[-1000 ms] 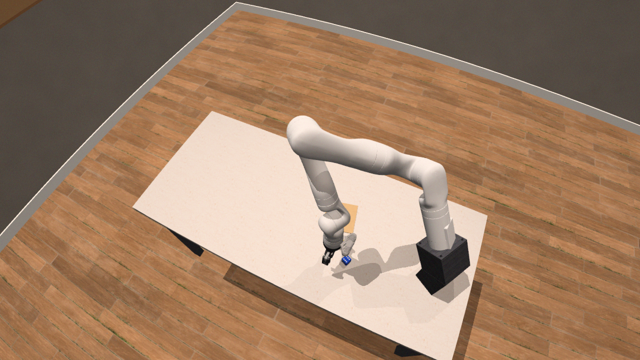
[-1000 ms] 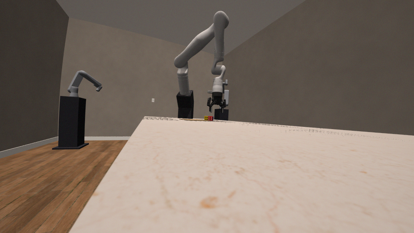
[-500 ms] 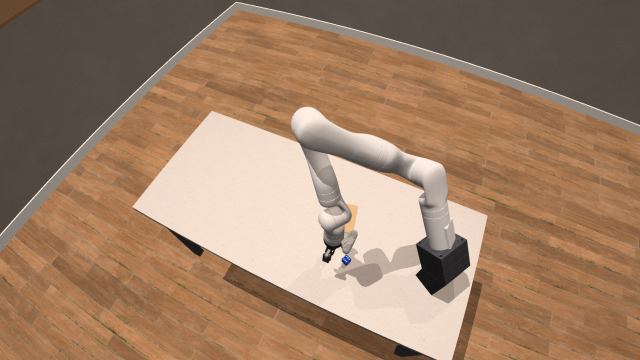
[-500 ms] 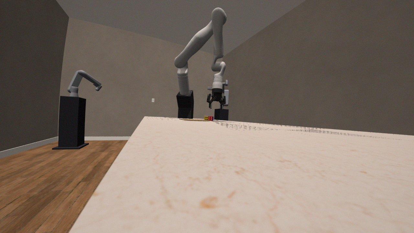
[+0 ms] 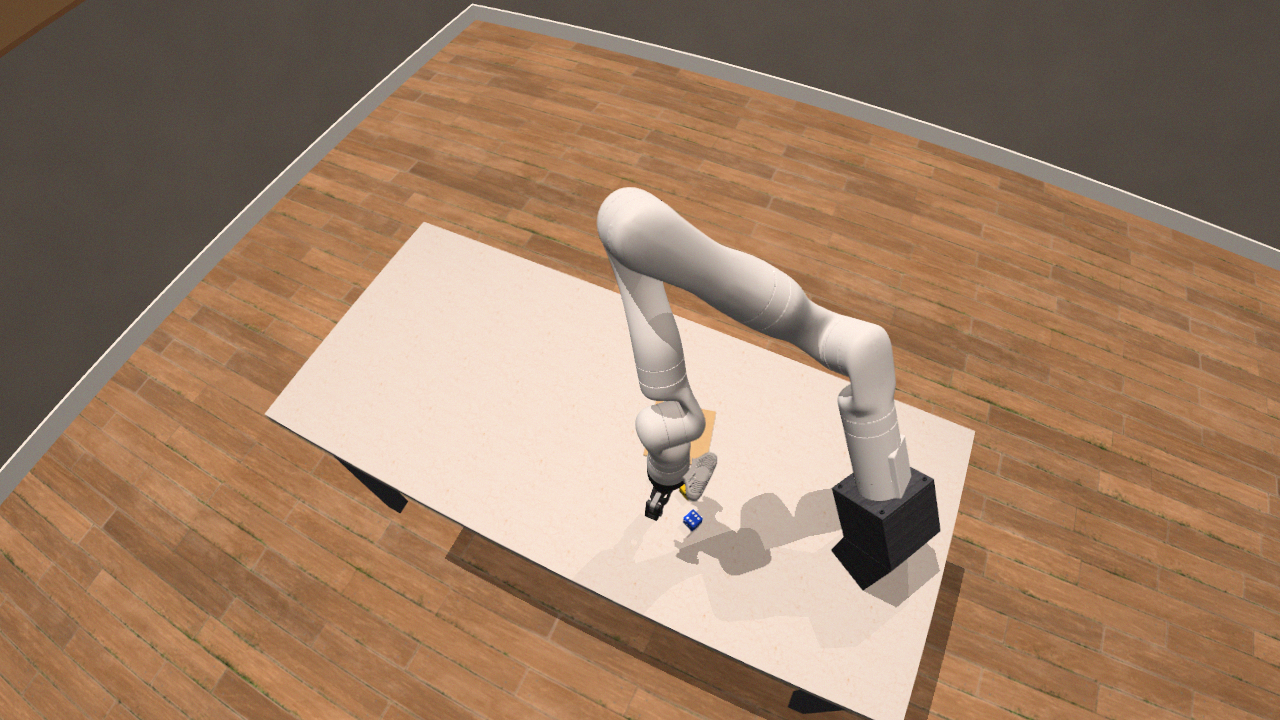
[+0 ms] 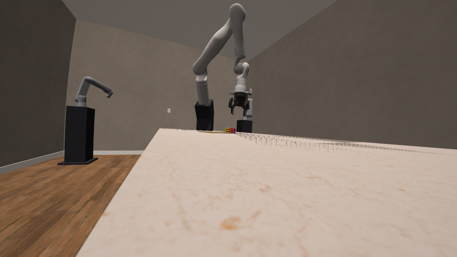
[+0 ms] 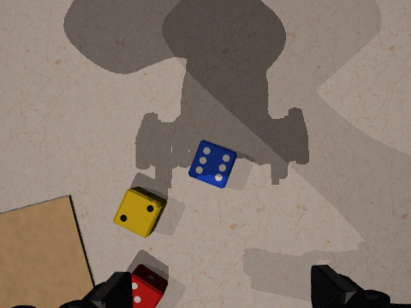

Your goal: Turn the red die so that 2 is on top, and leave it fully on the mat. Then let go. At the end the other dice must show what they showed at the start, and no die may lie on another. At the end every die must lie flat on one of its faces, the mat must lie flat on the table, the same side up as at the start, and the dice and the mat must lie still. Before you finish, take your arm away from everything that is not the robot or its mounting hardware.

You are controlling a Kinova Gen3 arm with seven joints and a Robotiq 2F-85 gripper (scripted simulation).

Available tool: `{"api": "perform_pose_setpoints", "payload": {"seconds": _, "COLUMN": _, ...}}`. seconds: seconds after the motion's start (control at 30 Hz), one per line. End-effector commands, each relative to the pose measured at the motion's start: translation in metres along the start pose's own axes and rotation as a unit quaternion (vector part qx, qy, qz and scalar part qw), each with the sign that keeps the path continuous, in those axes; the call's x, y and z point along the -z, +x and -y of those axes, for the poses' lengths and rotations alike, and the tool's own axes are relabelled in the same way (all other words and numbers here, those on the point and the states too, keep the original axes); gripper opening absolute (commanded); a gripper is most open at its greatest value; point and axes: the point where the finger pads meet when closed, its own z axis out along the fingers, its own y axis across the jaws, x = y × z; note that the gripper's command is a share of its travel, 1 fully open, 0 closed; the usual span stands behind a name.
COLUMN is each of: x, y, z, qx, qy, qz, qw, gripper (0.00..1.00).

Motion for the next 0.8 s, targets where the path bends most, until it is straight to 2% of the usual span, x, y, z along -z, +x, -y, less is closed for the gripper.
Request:
{"api": "perform_pose_setpoints", "payload": {"seconds": 0.0, "x": 0.014, "y": -0.002, "z": -0.003, "qx": 0.002, "qy": -0.005, "qz": 0.003, "qw": 1.0, "gripper": 1.0}}
{"api": "perform_pose_setpoints", "payload": {"seconds": 0.43, "x": 0.032, "y": -0.002, "z": -0.003, "qx": 0.002, "qy": -0.005, "qz": 0.003, "qw": 1.0, "gripper": 1.0}}
{"api": "perform_pose_setpoints", "payload": {"seconds": 0.77, "x": 0.035, "y": -0.002, "z": -0.003, "qx": 0.002, "qy": -0.005, "qz": 0.003, "qw": 1.0, "gripper": 1.0}}
